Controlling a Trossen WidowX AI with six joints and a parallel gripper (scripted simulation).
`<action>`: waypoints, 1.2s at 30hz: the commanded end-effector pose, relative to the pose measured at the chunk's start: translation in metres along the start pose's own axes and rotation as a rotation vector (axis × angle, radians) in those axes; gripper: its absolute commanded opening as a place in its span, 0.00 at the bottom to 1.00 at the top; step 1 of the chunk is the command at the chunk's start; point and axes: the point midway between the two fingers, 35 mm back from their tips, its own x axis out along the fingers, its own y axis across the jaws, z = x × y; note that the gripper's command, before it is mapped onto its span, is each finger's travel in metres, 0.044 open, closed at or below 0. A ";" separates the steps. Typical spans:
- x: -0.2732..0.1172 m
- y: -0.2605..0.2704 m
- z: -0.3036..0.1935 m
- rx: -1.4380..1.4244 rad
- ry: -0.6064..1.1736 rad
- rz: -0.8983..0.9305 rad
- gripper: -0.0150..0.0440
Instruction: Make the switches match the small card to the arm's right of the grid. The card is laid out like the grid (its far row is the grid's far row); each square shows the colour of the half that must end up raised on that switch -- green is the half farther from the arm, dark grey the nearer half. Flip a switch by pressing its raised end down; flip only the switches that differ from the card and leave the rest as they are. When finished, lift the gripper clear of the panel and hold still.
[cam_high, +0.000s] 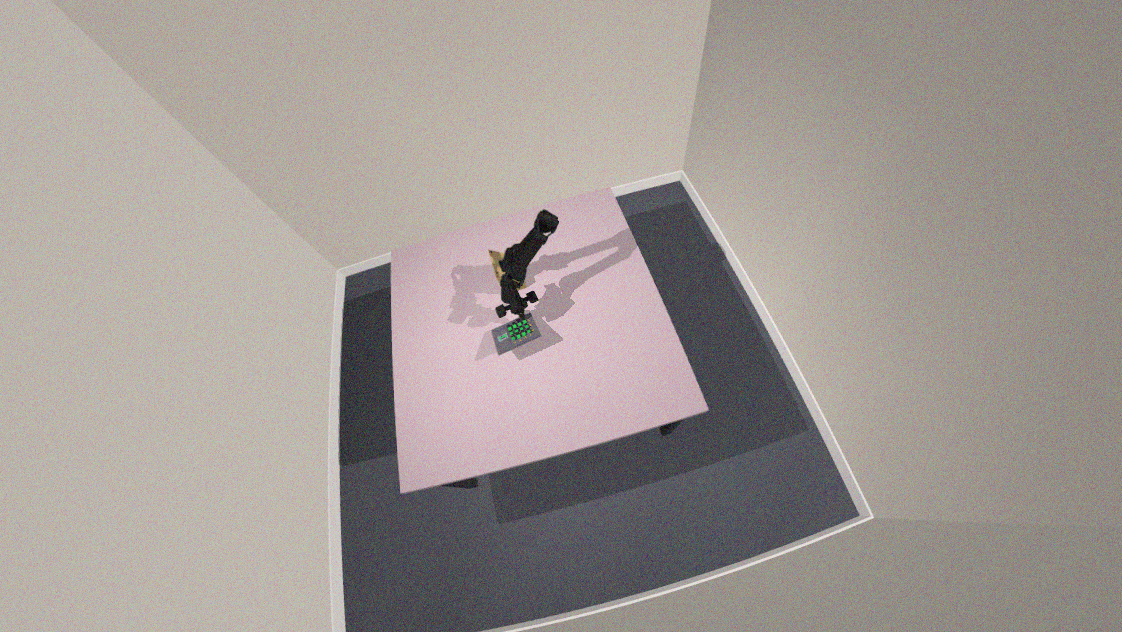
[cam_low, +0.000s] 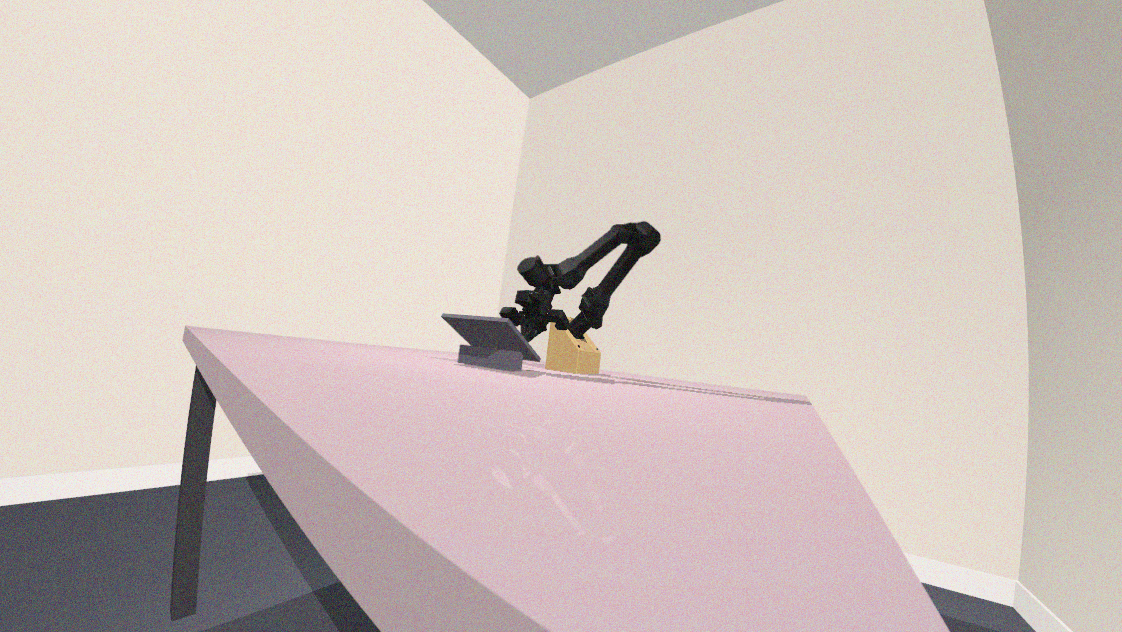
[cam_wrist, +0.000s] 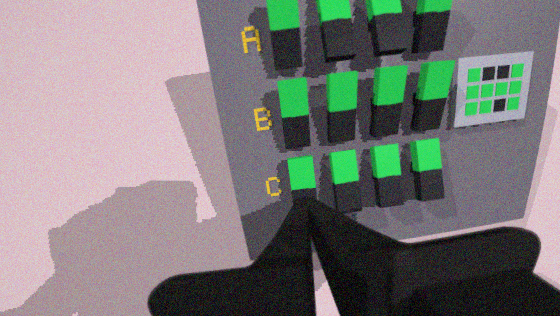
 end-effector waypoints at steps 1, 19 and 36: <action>0.001 0.000 0.000 0.002 0.001 -0.004 0.25; -0.056 -0.003 0.003 0.001 0.028 -0.010 0.25; -0.063 -0.025 0.002 0.001 0.029 -0.008 0.25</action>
